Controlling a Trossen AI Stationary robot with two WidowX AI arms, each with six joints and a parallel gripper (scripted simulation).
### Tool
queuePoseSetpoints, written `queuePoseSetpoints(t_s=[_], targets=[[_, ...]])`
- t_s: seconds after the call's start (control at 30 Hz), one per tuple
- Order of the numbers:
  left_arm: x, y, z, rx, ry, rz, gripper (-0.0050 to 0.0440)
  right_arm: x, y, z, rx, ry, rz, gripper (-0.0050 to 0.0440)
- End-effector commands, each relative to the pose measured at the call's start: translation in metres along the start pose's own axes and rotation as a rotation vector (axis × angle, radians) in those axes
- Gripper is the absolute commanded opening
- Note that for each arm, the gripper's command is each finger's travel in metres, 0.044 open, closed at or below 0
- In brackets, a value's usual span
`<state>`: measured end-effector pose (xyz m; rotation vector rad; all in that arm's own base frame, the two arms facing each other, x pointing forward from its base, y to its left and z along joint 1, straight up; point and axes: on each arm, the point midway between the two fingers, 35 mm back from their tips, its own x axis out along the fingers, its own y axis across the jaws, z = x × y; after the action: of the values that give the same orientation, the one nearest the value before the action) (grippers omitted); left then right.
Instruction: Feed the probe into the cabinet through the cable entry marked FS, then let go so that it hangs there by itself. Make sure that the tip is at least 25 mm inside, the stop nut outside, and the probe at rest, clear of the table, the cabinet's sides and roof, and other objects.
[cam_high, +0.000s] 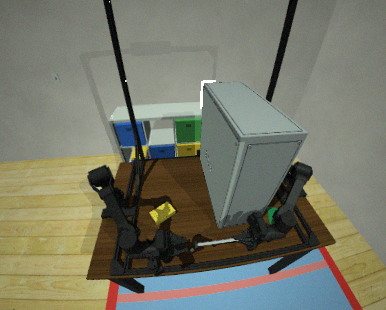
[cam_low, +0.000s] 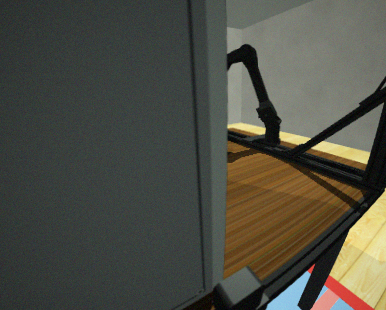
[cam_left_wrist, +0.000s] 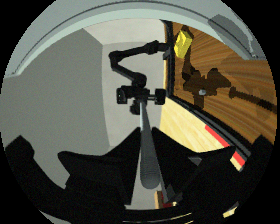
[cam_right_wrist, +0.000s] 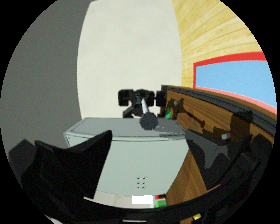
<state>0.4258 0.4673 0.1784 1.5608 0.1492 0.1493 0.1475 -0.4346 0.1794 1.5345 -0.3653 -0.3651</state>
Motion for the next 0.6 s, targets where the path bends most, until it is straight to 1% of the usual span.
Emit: queuePoseSetpoints(t_s=[0.0,0.57], targets=[[0.000,0.000,-0.001,0.005,0.005,0.000,0.0000,0.007,-0.002,0.002,0.005,-0.003,-0.001,0.0440],[0.000,0.000,-0.001,0.005,0.005,0.000,0.0000,0.029,-0.002,0.002,0.005,-0.008,-0.001,0.0440]])
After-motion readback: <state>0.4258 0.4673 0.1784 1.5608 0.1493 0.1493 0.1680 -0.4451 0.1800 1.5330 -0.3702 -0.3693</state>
